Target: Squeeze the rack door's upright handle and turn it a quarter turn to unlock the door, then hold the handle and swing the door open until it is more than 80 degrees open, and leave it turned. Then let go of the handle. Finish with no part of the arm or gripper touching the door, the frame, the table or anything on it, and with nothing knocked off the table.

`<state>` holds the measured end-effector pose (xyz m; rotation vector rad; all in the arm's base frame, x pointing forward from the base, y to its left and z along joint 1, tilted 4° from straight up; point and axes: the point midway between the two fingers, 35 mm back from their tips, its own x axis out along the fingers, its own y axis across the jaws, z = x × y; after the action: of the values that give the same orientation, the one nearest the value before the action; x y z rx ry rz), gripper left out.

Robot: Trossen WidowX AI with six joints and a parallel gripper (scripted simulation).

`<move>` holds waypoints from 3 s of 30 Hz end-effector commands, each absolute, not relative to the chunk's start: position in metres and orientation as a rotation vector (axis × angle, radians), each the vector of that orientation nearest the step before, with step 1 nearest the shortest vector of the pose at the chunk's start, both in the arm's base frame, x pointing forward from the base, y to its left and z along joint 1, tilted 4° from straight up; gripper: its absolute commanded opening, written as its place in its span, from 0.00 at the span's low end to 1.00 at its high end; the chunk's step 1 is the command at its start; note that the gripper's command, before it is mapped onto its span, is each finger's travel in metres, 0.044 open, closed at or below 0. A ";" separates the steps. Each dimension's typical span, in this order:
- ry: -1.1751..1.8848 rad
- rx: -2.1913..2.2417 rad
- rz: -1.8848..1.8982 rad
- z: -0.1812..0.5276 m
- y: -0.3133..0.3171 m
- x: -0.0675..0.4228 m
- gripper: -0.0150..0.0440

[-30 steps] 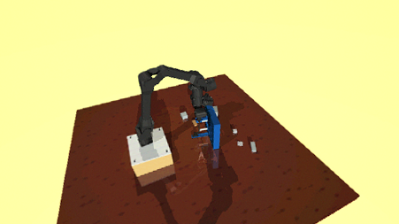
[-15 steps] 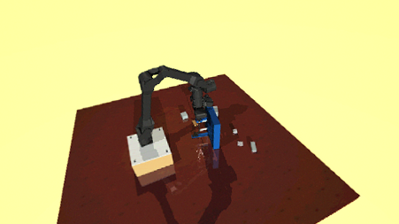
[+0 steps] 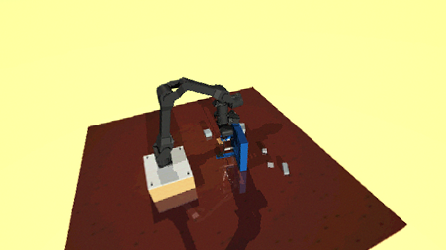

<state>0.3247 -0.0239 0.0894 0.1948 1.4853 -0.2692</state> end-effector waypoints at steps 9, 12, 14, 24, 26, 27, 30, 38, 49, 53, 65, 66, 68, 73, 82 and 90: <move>1.505 -0.226 0.124 0.089 -0.024 0.325 0.27; 1.497 -0.344 0.235 0.089 -0.024 0.325 0.27; 1.489 -0.423 0.310 0.089 -0.024 0.325 0.27; 1.405 -0.814 0.682 0.089 -0.024 0.325 0.27; 1.380 -0.891 0.756 0.089 -0.024 0.325 0.27; 1.367 -0.929 0.792 0.089 -0.024 0.325 0.27; 1.321 -1.044 0.903 0.089 -0.024 0.325 0.27; 1.200 -1.288 1.139 0.089 -0.024 0.325 0.27; 1.200 -1.288 1.139 0.089 -0.024 0.325 0.40; 1.200 -1.288 1.139 0.089 -0.024 0.325 0.58; 1.322 -1.043 0.901 0.089 -0.024 0.325 0.73; 1.338 -1.004 0.864 0.089 -0.024 0.325 0.73; 1.368 -0.927 0.790 0.089 -0.024 0.325 0.73; 1.429 -0.733 0.604 0.089 -0.024 0.325 0.73; 1.495 -0.379 0.267 0.089 -0.024 0.325 0.73; 1.506 -0.061 -0.032 0.089 -0.024 0.325 0.73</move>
<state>0.3244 -0.0237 0.0888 -0.1735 1.5085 0.0778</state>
